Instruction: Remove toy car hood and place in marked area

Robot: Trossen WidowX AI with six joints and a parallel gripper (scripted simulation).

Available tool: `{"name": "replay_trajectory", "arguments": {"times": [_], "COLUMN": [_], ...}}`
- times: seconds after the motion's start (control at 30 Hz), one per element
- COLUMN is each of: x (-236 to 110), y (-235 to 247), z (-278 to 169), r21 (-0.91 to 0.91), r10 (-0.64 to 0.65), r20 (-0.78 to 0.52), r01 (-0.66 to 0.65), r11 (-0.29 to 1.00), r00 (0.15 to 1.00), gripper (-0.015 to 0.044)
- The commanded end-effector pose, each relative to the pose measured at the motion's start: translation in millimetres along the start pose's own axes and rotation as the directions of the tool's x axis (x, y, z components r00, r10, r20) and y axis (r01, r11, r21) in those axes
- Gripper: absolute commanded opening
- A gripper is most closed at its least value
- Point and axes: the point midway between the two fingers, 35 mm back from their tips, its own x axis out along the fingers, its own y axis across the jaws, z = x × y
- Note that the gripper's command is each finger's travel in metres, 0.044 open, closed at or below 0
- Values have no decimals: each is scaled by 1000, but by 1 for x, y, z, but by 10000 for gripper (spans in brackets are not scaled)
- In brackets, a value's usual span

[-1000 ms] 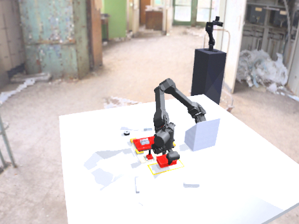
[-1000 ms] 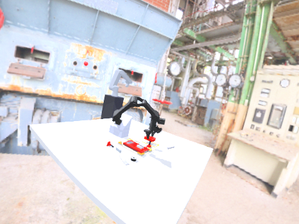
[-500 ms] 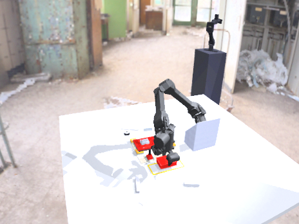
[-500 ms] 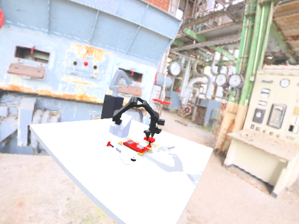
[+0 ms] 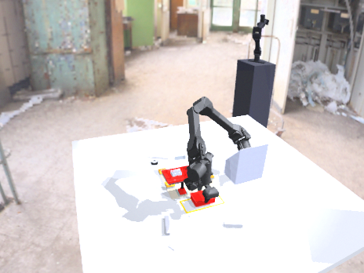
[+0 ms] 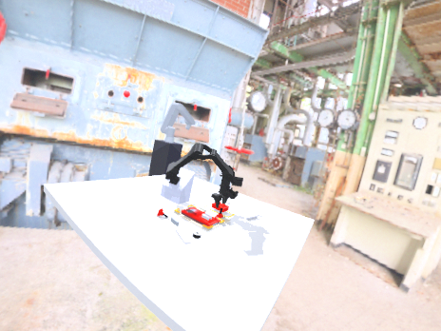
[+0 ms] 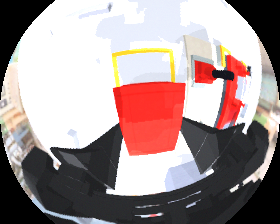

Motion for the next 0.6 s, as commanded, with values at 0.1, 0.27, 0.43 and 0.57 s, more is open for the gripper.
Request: {"name": "replay_trajectory", "arguments": {"times": [0.1,0.27,0.43,0.57], "x": [4,7,9,11], "y": [-1,-1,-1,-1], "z": [0,0,0,0], "r21": [-5,-5,-5,-5], "r10": [-4,-4,-4,-4], "r20": [0,0,0,0], "r01": [4,4,4,4], "r11": [1000,1000,1000,1000], "r00": [1000,1000,1000,1000], "gripper": [0,0,0,0]}}
